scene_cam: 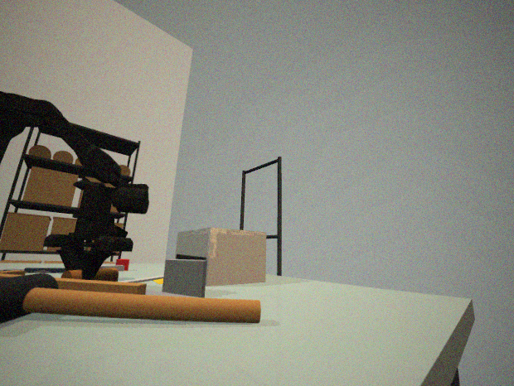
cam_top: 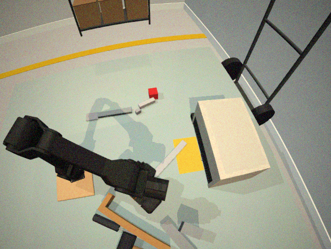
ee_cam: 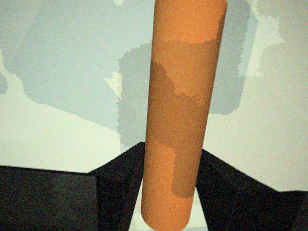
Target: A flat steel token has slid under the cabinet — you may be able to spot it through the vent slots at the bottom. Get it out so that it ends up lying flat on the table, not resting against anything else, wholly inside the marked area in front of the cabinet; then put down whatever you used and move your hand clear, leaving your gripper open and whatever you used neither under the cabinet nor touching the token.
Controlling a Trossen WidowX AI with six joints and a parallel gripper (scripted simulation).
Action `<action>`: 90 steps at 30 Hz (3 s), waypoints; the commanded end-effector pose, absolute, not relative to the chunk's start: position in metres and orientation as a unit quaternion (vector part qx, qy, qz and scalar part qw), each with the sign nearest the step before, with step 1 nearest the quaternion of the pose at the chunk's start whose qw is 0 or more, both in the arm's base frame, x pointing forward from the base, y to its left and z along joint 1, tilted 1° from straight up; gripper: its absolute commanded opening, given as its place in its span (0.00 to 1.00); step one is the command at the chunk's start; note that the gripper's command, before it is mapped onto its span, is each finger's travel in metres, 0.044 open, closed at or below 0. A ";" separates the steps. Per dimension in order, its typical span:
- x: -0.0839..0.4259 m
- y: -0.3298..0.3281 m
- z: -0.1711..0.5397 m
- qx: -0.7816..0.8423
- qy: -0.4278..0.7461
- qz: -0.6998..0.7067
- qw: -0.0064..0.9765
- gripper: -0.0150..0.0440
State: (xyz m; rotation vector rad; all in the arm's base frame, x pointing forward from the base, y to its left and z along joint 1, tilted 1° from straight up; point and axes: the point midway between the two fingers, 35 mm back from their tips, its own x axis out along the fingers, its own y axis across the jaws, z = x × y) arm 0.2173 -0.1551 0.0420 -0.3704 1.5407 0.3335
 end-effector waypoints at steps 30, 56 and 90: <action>0.207 -0.193 0.045 -0.169 0.689 0.146 0.690 0.25; 0.197 -0.224 0.046 -0.170 0.689 0.145 0.689 0.25; 0.186 -0.268 0.048 -0.171 0.690 0.144 0.689 0.25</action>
